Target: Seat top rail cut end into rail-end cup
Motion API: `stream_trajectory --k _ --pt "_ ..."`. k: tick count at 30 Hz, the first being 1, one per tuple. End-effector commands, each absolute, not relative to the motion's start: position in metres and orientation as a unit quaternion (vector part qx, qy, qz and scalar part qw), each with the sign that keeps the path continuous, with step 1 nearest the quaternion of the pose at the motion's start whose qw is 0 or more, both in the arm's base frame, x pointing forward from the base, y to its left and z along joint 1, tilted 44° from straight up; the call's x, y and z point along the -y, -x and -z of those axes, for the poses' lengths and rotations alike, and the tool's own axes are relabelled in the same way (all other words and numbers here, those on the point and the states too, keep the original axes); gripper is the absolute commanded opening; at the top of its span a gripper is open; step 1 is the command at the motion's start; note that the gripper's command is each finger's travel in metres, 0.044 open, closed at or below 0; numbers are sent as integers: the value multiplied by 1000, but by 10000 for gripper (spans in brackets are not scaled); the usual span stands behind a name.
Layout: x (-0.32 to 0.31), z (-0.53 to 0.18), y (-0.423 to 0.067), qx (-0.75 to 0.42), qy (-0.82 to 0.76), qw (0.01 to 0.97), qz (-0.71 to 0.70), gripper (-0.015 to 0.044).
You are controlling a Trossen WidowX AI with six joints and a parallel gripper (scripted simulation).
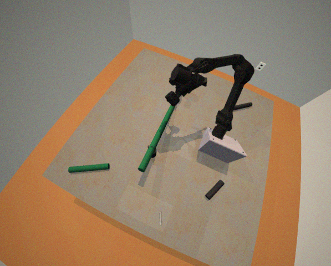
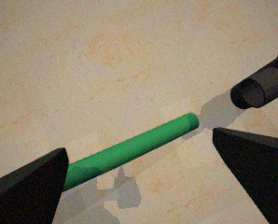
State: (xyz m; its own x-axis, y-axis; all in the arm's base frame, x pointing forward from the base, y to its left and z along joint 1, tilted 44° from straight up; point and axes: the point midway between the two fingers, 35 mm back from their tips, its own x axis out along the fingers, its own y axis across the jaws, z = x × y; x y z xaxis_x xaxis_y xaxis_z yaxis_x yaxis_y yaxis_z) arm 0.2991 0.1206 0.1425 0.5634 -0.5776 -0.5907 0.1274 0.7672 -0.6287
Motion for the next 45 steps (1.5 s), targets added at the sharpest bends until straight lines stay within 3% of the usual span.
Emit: stream_trajectory --k 1,6,13,45 --pt "-111 -130 -309 -423 186 846 267 440" --pt "-91 -99 -321 -406 -15 819 406 440" --pt "-64 -60 -330 -315 -239 711 582 440" --pt "-25 -17 -337 -311 -244 707 586 440"
